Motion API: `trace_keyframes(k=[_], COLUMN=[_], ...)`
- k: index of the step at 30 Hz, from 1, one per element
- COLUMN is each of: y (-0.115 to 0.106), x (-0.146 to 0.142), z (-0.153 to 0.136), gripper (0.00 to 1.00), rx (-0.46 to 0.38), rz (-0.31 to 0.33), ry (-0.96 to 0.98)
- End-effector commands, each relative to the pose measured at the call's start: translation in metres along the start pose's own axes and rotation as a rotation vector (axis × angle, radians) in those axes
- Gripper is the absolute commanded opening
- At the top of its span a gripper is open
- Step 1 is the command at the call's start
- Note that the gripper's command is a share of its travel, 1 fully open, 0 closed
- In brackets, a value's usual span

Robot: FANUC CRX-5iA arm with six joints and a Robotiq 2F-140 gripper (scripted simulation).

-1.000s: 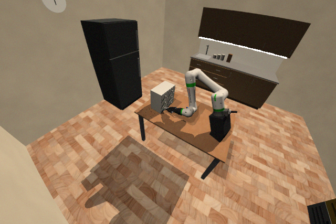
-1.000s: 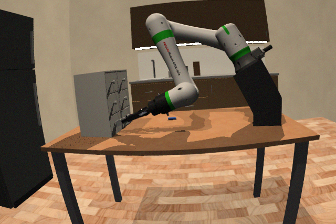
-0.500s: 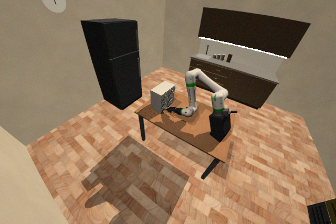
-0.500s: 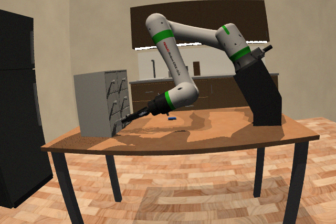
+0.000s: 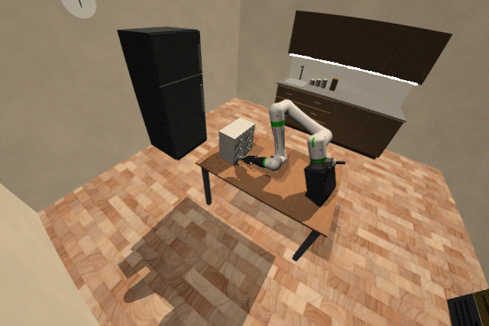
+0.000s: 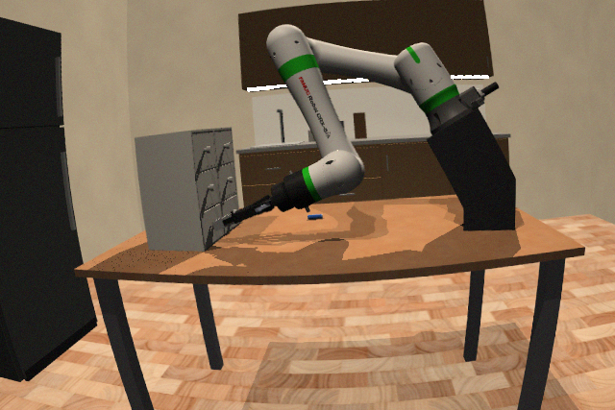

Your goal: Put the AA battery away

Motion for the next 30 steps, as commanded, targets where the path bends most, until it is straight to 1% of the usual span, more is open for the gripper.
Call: trace_keyframes(k=[1, 11, 30], y=[-0.001, -0.007, -0.027], x=[0.000, -0.001, -0.002], z=[0.000, -0.002, -0.009], gripper=[0.08, 0.08, 0.08], rx=[0.000, 0.000, 0.000], rz=[0.000, 0.000, 0.000], ry=[0.000, 0.000, 0.000])
Point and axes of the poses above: the point where the finger pads meet when closed, its own y axis out along the fingers, its own x axis across the jaws, z = x × y, the point moved 5 cm from there along -y, back along the fingers, and after that the axes turned 11 degrees about -y, right-handed, at the moved point
